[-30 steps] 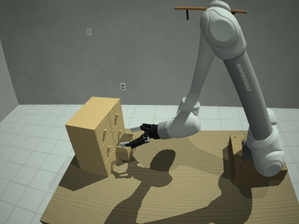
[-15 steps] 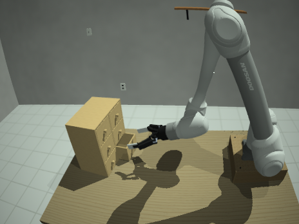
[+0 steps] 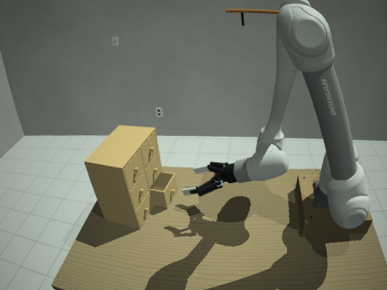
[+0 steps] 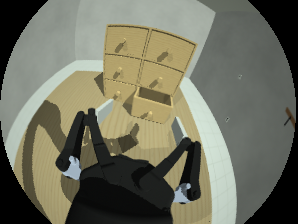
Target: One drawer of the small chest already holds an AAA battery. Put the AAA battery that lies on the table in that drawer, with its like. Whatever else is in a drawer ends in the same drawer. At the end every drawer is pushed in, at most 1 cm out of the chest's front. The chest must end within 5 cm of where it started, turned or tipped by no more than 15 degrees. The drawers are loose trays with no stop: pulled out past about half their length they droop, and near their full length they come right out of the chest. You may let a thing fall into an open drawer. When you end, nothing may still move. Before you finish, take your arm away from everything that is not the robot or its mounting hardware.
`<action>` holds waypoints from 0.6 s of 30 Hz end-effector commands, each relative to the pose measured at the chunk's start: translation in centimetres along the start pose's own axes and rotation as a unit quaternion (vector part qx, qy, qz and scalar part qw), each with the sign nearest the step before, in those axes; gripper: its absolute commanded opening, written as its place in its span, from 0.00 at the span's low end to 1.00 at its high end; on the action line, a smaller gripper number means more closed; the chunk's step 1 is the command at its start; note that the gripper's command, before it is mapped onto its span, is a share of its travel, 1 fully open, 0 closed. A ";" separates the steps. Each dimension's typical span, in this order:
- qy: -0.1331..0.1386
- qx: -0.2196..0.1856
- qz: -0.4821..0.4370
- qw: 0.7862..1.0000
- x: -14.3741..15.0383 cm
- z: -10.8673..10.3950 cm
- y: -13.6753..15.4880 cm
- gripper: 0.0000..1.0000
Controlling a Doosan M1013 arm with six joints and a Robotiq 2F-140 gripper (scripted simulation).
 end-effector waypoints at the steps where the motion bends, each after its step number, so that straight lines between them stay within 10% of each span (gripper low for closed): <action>1: 0.002 0.002 0.001 1.000 0.0 -2.4 0.5 1.00; 18: 0.002 0.002 0.001 1.000 -0.2 -5.3 1.3 1.00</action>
Point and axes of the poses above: the point where the finger pads meet when closed, its own z axis out along the fingers, its own x axis across the jaws, y = z × x, the point moved 1 cm from there along -z, back along the fingers, and after that the axes turned 8 degrees about -z, right-handed, at the moved point
